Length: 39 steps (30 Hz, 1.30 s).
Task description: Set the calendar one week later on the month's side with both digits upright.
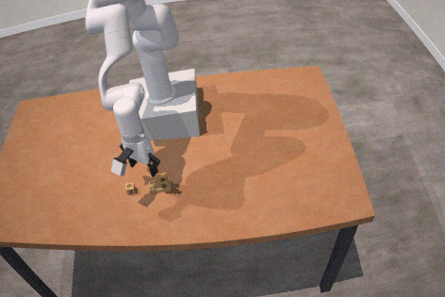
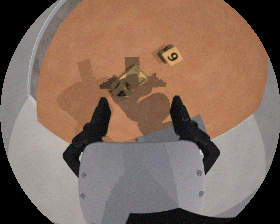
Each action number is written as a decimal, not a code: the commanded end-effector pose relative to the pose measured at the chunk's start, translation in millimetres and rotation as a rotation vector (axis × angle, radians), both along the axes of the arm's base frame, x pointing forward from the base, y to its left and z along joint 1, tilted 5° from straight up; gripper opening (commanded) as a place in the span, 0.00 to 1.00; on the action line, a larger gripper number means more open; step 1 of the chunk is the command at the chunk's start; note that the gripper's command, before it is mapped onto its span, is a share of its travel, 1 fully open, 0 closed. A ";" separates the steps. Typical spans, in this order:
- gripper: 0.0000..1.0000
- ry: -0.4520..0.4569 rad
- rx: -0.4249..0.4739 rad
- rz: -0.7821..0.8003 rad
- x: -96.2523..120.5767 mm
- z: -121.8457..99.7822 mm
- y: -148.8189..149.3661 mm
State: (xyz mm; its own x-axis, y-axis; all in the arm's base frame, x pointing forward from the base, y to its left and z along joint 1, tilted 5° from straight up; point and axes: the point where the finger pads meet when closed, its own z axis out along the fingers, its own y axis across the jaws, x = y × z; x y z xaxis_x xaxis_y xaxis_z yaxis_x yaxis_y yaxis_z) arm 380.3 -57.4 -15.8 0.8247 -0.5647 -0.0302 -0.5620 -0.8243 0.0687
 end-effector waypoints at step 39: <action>0.49 -0.051 -0.073 -0.872 1.2 -4.9 -75.4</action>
State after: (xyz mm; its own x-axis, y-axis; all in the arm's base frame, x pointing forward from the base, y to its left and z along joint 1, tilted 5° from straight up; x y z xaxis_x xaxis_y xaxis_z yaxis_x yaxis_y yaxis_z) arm 380.0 -132.2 -21.8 0.0984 -0.9937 0.0534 -0.9933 -0.0948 0.0660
